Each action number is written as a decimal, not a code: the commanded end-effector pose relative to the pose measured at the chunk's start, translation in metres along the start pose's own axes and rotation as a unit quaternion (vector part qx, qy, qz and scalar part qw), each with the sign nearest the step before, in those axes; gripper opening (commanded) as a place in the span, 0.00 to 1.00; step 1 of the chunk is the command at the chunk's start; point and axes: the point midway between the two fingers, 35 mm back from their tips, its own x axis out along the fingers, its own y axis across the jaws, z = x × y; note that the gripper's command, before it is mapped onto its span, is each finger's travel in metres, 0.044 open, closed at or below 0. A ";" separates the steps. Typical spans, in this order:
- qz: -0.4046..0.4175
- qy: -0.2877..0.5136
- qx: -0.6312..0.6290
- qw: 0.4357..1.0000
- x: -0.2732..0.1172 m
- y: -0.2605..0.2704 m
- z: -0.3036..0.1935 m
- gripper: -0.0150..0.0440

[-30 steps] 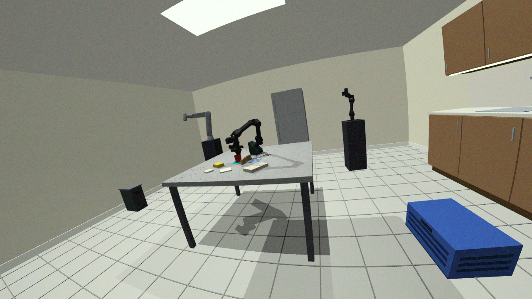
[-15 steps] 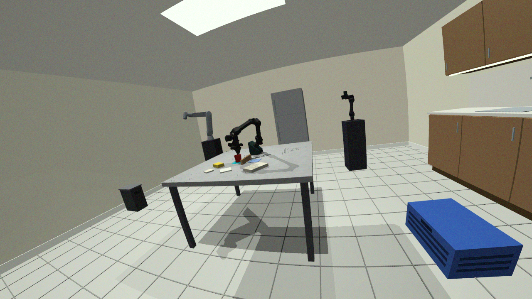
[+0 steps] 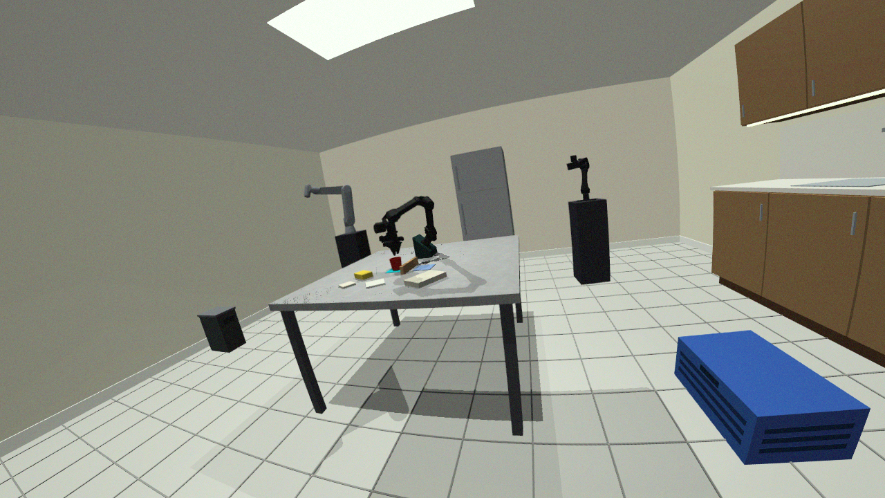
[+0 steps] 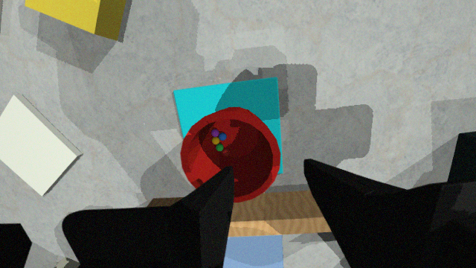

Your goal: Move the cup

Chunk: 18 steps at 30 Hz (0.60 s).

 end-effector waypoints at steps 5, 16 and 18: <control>-0.001 0.000 0.000 1.000 -0.003 0.000 0.000 0.96; -0.001 -0.002 -0.001 1.000 -0.042 0.002 0.000 1.00; -0.001 -0.003 -0.001 1.000 -0.049 0.002 0.000 1.00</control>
